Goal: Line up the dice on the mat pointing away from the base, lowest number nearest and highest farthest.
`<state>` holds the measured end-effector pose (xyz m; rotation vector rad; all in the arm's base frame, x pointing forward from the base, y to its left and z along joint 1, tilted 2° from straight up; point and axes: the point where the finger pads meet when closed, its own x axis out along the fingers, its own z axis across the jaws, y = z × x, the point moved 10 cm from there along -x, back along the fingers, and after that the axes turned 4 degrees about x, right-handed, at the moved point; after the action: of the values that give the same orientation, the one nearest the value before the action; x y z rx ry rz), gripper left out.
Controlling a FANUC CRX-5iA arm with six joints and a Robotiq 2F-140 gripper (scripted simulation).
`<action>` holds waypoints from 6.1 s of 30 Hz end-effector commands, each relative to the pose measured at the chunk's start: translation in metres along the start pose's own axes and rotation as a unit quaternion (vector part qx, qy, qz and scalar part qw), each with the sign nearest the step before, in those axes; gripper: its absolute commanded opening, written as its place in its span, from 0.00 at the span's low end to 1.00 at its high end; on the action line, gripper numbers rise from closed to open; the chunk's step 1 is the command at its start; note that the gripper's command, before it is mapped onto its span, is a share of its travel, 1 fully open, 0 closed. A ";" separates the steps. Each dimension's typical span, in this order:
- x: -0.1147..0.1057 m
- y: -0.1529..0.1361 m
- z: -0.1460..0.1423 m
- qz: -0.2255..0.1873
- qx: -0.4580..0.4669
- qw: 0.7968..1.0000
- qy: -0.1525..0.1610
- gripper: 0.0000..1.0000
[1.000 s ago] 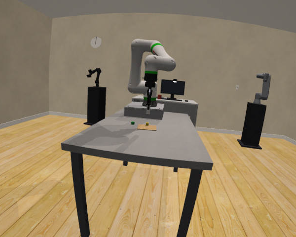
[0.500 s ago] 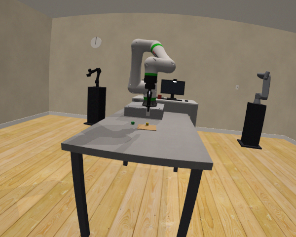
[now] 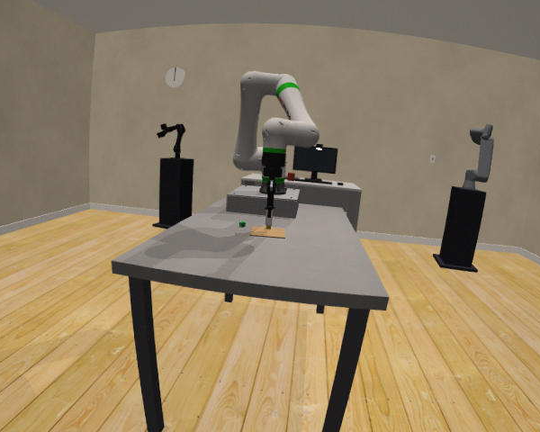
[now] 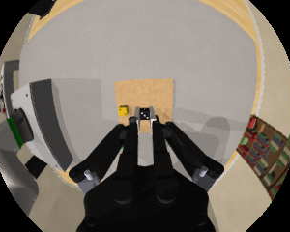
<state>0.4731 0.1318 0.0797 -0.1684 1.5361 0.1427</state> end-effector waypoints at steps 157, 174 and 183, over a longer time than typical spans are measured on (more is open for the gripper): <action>-0.055 0.000 0.000 0.000 0.000 1.000 0.000 0.21; -0.063 0.000 0.000 0.000 0.000 1.000 0.000 1.00; -0.063 0.000 0.000 0.000 0.000 1.000 0.000 1.00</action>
<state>0.4715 0.1328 0.1422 -0.1684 1.5358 0.1426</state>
